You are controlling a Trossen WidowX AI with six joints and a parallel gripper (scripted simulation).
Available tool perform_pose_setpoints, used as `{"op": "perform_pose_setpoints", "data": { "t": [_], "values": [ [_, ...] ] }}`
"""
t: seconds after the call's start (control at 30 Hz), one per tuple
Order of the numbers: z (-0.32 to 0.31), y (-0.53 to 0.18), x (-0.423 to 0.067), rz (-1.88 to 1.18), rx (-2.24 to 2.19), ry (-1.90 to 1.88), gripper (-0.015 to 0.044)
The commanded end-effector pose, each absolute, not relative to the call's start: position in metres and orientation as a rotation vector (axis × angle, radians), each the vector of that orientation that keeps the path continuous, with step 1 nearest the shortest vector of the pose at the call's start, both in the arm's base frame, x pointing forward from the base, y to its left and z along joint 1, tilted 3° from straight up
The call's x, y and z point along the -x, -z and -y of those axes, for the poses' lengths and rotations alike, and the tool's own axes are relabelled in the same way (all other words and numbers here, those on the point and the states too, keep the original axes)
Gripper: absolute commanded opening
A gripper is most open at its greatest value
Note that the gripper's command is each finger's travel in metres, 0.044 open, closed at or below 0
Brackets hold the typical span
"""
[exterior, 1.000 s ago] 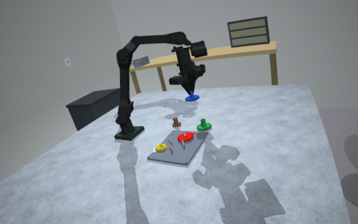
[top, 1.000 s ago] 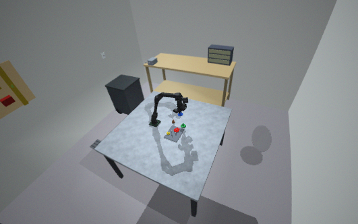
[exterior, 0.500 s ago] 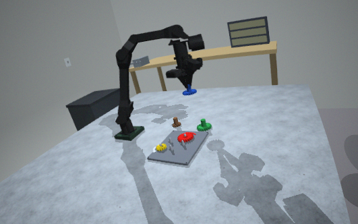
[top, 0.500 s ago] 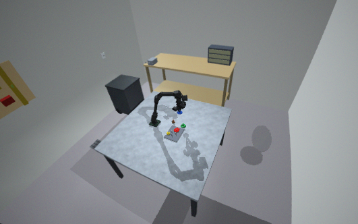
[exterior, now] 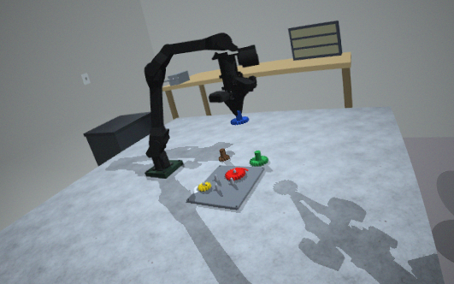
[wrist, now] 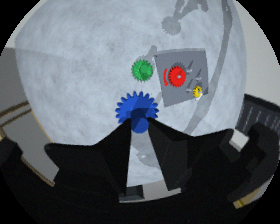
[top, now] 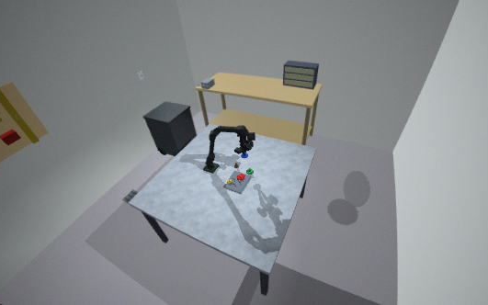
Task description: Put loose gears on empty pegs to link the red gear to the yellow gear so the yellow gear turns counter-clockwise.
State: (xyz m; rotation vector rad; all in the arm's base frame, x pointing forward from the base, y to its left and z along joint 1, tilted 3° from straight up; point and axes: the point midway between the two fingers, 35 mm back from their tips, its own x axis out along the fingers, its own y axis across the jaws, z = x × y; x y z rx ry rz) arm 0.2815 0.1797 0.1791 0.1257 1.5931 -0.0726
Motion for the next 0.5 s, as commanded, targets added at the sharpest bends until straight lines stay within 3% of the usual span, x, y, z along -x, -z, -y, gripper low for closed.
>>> {"op": "perform_pose_setpoints", "data": {
  "t": [0.0, 0.47],
  "values": [
    [-0.172, -0.178, -0.285, -1.587, -0.125, 0.067, 0.0000],
    [-0.138, -0.163, -0.295, -1.585, -0.122, 0.070, 0.0000]
  ]
}}
